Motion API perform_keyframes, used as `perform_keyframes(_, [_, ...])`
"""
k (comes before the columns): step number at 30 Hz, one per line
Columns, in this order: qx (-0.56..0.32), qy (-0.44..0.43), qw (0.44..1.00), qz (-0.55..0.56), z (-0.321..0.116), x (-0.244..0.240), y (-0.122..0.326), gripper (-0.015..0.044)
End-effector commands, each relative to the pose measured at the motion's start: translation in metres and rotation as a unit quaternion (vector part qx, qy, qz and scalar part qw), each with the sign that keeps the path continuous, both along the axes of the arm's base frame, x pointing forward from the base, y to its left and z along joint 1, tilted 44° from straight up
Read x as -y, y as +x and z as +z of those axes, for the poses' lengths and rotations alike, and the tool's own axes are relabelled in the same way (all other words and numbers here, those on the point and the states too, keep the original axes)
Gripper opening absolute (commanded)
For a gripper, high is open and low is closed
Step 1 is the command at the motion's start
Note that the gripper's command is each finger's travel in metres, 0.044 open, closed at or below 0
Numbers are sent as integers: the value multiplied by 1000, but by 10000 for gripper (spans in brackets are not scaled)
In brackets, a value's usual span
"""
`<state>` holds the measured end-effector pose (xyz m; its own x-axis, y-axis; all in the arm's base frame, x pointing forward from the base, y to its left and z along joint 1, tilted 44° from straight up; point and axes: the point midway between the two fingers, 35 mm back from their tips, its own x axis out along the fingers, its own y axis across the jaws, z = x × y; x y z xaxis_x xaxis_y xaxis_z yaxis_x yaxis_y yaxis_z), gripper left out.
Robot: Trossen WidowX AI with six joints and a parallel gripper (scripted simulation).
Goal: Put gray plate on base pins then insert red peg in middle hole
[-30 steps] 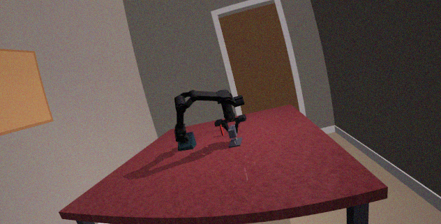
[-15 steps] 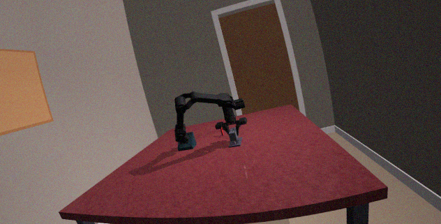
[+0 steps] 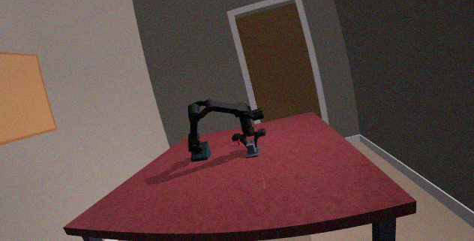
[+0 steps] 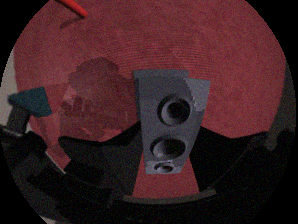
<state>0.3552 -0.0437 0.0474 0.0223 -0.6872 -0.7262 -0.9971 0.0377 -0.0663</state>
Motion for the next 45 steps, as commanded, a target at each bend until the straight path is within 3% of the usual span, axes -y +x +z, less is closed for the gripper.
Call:
perform_keyframes(1, [0,0,1000,-1,0,0,0,0])
perform_keyframes(3, [0,0,1000,-1,0,0,0,0])
perform_keyframes(20, [0,0,1000,-1,0,0,0,440])
perform_keyframes(25, [0,1,1000,0,6,-7,2,440])
perform_keyframes(33, [-5,-1,1000,1,81,-78,-1,440])
perform_keyframes(45, [13,1,1000,-18,80,-83,4,440])
